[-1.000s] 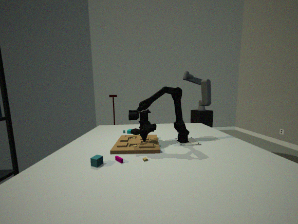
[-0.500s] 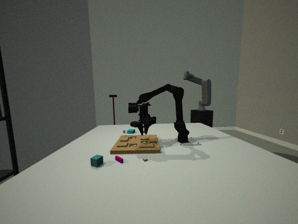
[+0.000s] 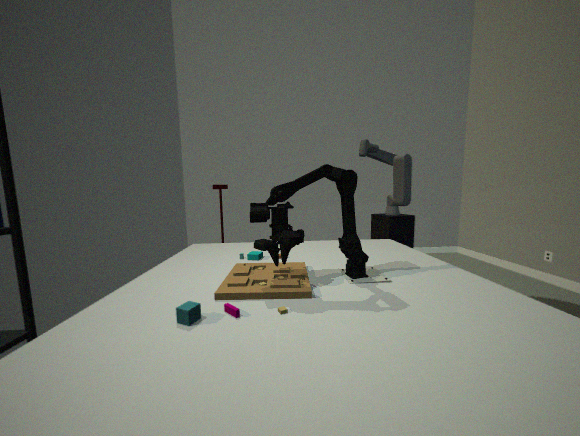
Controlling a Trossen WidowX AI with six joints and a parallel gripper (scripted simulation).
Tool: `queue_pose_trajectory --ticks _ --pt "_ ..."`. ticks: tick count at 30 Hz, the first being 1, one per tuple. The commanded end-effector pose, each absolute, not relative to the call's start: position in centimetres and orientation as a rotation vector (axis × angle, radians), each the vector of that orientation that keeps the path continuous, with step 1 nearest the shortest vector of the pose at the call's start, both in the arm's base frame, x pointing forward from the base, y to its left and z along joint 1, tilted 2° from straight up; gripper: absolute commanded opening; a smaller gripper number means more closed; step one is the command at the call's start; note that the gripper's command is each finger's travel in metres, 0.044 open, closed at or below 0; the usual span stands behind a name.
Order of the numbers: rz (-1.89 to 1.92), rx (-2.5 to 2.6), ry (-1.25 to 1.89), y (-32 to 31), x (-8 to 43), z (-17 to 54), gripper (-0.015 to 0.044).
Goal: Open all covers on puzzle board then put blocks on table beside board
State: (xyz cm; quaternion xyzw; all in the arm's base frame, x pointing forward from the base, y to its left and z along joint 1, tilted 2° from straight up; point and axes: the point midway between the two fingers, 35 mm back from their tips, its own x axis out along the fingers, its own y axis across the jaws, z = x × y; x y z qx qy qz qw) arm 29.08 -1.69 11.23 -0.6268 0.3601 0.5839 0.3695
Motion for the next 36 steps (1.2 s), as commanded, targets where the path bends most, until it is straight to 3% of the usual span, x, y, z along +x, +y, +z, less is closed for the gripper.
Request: queue_pose_trajectory --ticks 1,36 --pt "1.498 -1.604 0.93 -1.7 29.07 10.17 0.0144" --pt "1.498 -1.604 0.93 -1.72 29.1 9.41 0.0144"
